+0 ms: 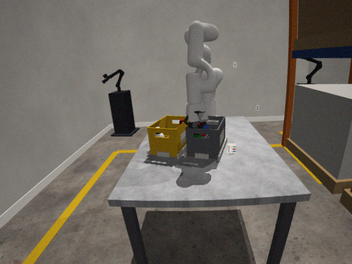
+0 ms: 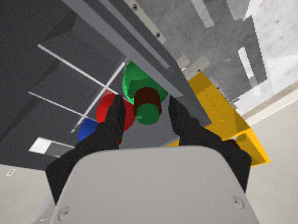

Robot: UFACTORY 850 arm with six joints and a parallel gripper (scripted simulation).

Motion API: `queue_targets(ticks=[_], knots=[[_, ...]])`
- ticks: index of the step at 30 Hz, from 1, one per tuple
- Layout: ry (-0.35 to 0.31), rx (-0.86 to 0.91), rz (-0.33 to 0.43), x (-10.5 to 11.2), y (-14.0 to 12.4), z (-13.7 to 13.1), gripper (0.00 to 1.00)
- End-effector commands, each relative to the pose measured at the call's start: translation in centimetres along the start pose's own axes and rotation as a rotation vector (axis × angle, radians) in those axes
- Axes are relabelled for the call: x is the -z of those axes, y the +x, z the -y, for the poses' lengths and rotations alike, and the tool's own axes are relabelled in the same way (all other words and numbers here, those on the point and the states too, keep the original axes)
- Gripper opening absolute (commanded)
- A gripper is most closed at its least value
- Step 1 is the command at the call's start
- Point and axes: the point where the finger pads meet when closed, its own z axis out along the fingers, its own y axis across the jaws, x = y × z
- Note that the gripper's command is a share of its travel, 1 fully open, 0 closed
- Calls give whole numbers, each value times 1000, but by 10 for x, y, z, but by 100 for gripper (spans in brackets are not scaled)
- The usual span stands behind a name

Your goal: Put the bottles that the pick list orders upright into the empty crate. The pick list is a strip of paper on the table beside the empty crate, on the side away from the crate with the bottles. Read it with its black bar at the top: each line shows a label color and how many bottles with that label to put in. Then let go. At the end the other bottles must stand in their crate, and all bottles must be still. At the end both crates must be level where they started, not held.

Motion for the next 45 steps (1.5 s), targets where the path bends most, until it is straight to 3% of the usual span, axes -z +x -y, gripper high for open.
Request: queue_targets(ticks=[1,42,45], knots=[[-1,0,-2,1,1,-1,65],[-1,0,-2,1,1,-1,65],[-1,0,-2,9,1,-1,65]])
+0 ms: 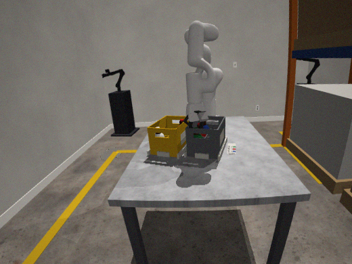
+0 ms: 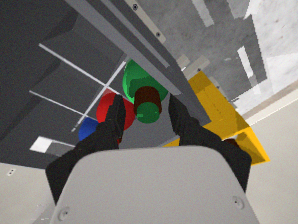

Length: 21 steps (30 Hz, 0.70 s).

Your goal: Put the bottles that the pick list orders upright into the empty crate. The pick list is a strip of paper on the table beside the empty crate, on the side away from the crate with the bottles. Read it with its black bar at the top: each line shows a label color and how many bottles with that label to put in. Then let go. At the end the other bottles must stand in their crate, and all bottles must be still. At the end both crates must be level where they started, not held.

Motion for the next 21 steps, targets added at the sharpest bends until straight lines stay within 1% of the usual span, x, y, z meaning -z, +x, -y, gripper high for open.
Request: queue_targets(ticks=[1,3,5,20,21], knots=[[-2,0,-2,10,1,-1,65],[-2,0,-2,15,1,-1,65],[-2,0,-2,15,1,-1,65],[-2,0,-2,55,1,-1,65],[-2,0,-2,55,1,-1,65]])
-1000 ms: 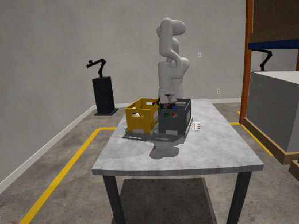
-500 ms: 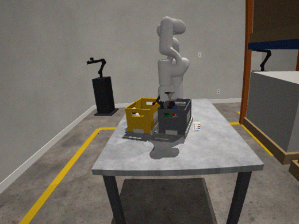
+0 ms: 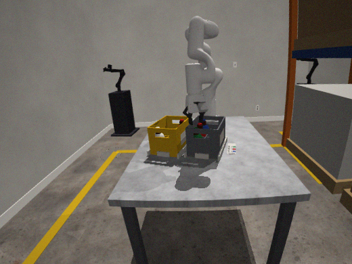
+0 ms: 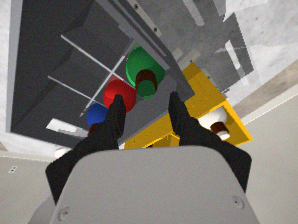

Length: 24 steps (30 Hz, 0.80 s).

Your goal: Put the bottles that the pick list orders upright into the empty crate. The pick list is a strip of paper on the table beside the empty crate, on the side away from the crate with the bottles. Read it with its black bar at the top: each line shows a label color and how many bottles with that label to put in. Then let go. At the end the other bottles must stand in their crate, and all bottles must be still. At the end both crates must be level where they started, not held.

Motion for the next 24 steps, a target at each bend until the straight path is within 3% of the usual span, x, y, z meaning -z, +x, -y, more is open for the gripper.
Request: queue_targets(ticks=[1,12,24], knots=[[-1,0,-2,6,1,0,65],[-1,0,-2,35,1,0,65],[-1,0,-2,35,1,0,65]])
